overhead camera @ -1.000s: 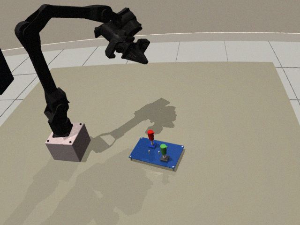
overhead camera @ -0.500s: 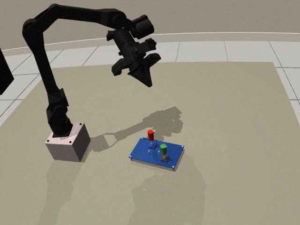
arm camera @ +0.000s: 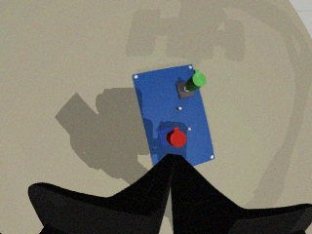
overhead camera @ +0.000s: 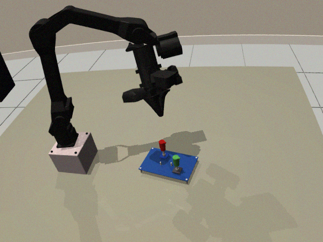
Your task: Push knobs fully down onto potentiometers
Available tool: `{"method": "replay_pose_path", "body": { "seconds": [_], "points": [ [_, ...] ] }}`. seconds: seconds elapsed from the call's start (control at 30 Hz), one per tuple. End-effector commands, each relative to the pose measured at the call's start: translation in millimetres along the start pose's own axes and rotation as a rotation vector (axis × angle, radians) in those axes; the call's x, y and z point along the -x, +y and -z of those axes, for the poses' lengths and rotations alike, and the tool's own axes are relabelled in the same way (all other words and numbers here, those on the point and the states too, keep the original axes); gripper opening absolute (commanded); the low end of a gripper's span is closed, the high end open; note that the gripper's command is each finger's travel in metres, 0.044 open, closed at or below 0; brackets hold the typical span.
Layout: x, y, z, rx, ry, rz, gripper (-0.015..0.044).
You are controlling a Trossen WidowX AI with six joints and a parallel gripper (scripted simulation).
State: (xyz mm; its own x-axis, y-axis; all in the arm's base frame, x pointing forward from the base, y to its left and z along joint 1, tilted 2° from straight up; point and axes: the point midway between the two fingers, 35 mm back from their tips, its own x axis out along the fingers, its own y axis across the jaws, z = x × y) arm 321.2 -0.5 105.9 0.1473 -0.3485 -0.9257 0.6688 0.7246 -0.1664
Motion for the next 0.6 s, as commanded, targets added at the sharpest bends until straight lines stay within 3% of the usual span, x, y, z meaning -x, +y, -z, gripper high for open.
{"method": "replay_pose_path", "body": {
  "seconds": [0.0,0.37,0.57],
  "points": [
    [-14,-7,-3,-0.087,0.122,-0.033,0.0],
    [-38,-24,-10,-0.29,0.369,-0.129,0.0],
    [-39,-25,-10,-0.303,0.382,-0.136,0.0]
  ]
}}
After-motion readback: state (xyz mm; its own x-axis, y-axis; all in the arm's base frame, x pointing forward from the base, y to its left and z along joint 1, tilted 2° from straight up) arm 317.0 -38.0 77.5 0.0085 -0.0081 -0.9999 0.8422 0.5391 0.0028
